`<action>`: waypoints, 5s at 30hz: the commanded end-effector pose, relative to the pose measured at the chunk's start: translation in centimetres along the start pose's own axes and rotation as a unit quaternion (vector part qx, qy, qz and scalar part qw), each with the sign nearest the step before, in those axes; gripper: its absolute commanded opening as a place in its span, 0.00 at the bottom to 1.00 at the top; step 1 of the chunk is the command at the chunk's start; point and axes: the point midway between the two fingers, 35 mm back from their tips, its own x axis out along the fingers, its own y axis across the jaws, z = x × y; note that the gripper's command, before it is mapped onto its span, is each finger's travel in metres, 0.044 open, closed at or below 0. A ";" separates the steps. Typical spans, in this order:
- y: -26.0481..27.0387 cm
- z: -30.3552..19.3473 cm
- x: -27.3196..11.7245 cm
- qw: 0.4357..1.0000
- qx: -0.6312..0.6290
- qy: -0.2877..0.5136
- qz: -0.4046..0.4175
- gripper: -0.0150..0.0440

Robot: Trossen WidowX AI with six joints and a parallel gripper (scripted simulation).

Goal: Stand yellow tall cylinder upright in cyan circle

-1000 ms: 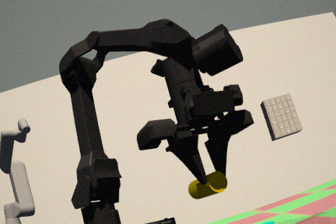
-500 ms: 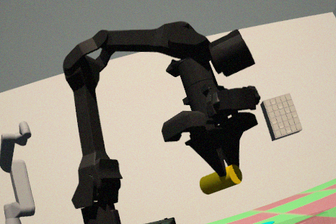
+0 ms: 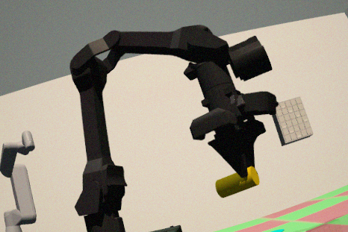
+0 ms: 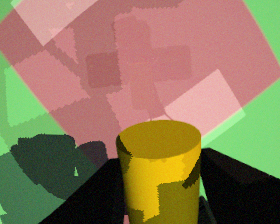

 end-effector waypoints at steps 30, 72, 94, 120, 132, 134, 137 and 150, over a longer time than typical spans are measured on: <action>7.5 0.0 -0.5 0.954 -0.300 0.006 0.005 0.43; 17.3 -3.3 -1.0 0.771 -0.636 0.011 0.016 0.43; 21.4 -6.0 -1.2 0.649 -0.760 0.011 0.020 0.43; 23.0 -4.8 0.9 0.680 -0.727 -0.043 0.085 0.43; 23.7 -4.2 1.8 0.691 -0.710 -0.071 0.118 0.43; 23.8 -4.1 1.9 0.692 -0.707 -0.075 0.124 0.43; 24.0 -4.0 2.1 0.695 -0.702 -0.082 0.132 0.43; 24.6 -3.3 2.8 0.702 -0.684 -0.112 0.166 0.43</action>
